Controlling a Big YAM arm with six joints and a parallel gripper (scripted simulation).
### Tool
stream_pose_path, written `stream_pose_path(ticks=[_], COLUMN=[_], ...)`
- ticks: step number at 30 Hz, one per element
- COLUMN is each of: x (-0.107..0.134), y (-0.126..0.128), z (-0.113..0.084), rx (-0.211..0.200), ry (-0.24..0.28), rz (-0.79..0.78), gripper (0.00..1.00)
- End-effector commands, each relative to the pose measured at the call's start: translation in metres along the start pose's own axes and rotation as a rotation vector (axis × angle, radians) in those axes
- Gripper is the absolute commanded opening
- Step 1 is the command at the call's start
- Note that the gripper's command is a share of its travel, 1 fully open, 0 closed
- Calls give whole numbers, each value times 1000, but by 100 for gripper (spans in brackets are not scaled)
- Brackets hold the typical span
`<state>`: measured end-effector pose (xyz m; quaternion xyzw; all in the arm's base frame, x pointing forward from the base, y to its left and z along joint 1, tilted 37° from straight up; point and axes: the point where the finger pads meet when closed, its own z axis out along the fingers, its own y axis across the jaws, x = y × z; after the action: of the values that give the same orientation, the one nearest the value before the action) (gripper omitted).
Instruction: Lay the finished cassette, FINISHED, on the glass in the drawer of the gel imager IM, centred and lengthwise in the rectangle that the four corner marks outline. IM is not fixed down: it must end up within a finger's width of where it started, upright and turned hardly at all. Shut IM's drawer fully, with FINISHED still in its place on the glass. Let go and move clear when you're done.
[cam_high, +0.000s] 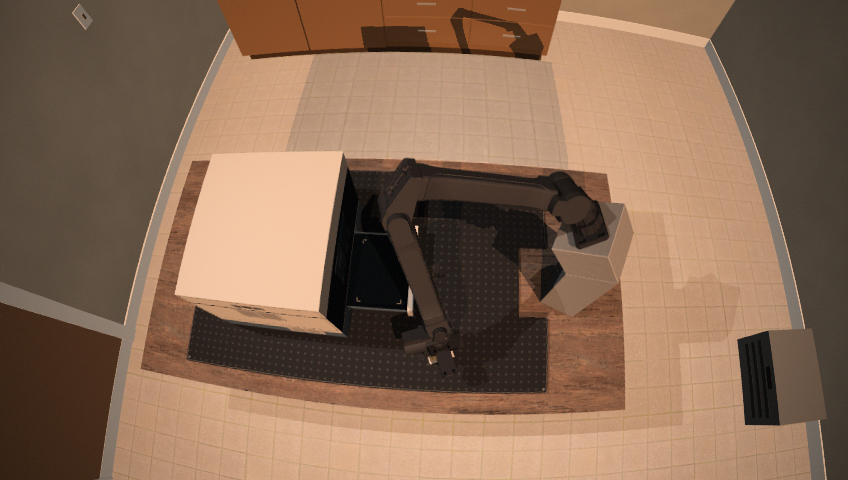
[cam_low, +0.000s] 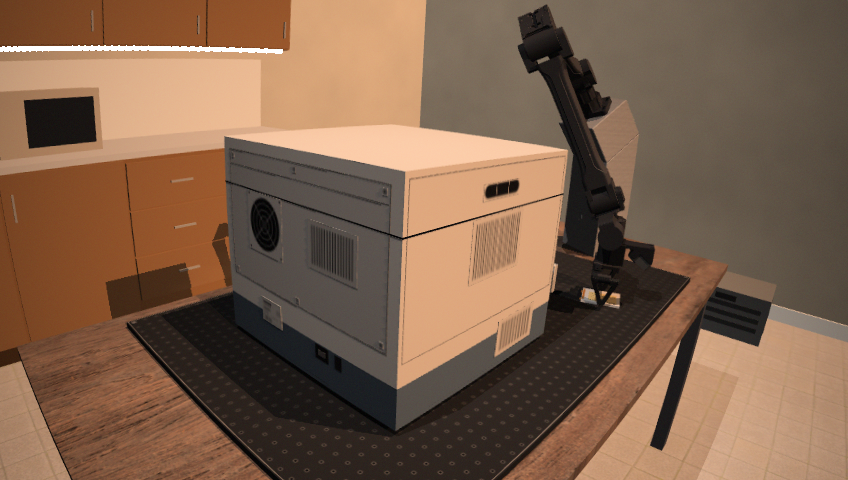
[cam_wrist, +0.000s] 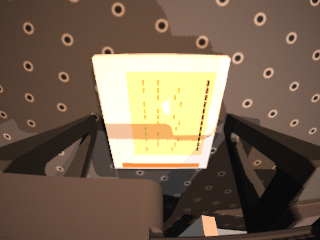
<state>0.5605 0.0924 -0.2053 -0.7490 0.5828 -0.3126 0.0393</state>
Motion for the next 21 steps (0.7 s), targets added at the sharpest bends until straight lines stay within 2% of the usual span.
stream_pose_path(ticks=[1, 21], x=[8, 8], y=[4, 5], z=[10, 14], rx=[-9, -13], ry=[5, 5], rz=[10, 11], gripper=[100, 100])
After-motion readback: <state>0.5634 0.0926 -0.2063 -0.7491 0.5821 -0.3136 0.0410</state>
